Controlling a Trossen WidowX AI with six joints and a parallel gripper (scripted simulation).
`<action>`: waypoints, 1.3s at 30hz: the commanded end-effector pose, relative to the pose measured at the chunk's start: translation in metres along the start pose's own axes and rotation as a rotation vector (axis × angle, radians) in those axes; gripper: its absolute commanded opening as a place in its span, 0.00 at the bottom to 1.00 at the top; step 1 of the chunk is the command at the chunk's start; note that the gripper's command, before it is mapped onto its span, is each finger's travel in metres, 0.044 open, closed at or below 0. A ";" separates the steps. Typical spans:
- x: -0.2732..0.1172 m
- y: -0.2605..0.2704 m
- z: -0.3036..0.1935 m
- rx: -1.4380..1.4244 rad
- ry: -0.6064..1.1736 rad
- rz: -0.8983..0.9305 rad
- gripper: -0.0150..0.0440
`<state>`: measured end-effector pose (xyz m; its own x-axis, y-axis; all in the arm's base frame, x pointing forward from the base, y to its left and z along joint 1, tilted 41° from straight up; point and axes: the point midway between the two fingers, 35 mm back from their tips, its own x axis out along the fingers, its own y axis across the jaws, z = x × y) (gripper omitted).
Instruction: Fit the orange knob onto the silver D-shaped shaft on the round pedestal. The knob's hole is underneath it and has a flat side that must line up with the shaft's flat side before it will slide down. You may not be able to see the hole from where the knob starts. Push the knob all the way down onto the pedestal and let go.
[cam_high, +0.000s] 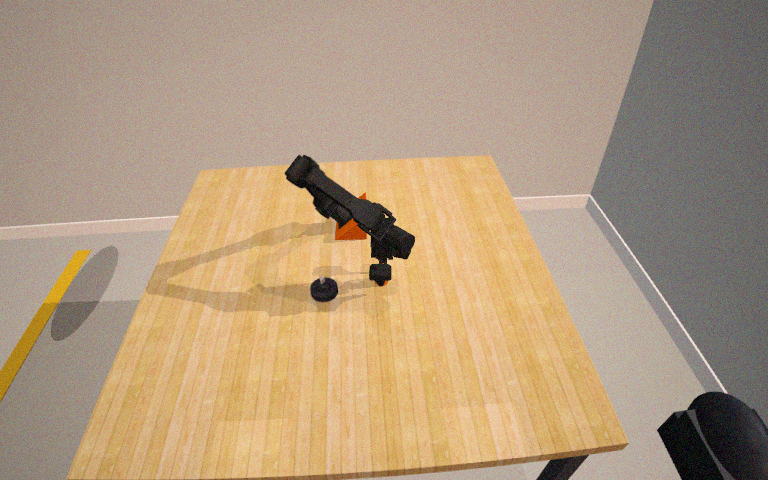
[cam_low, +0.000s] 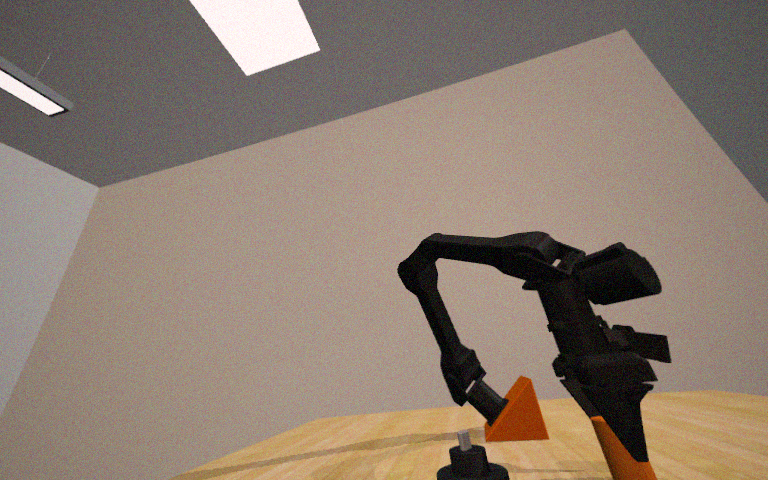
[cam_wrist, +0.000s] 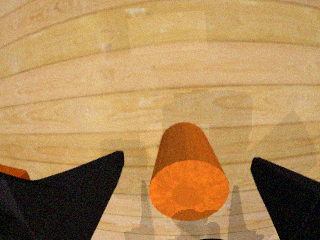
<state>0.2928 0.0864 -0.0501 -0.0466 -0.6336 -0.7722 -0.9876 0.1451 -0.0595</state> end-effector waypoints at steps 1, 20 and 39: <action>0.008 0.000 -0.001 -0.004 0.005 0.001 1.00; 0.023 0.002 -0.002 -0.003 0.006 0.001 0.64; -0.003 -0.003 0.001 -0.004 0.003 0.001 0.25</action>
<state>0.2934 0.0799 -0.0553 -0.0546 -0.6401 -0.7663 -0.9881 0.1451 -0.0508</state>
